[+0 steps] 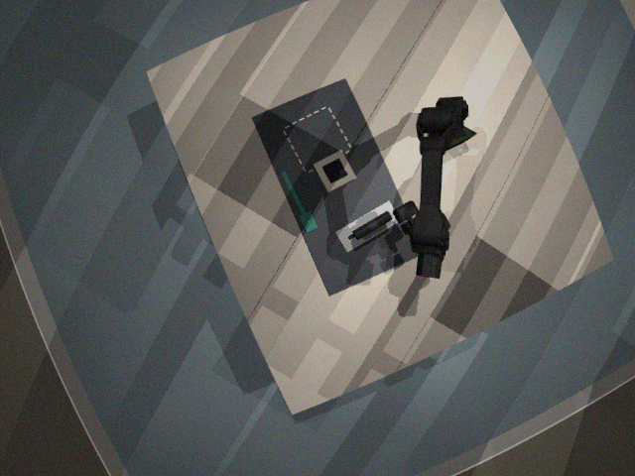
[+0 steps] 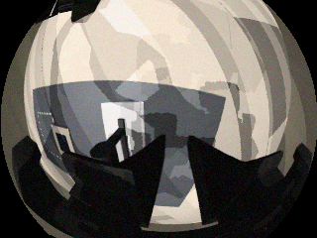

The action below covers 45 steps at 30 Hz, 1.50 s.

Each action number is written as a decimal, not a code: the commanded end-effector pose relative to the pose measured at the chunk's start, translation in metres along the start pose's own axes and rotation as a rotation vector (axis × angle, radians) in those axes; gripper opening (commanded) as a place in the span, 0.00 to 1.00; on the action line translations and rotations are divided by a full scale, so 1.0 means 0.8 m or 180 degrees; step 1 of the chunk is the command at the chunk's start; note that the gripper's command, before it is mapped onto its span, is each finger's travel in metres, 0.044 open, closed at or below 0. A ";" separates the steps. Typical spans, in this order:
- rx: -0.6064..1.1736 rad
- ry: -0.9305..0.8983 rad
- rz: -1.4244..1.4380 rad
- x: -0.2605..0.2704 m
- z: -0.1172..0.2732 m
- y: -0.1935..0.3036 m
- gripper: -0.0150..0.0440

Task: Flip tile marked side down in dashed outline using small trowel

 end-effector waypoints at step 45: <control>0.0005 -0.0003 0.0011 -0.012 0.002 -0.006 0.42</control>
Point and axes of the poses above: the point midway between the two fingers, 35 mm back from their tips, its own z axis back along the fingers, its own x axis across the jaws, y = z × x, the point moved 10 cm from there along z, back along the fingers, and after that the axes turned 9 degrees about -z, right-handed, at the moved point
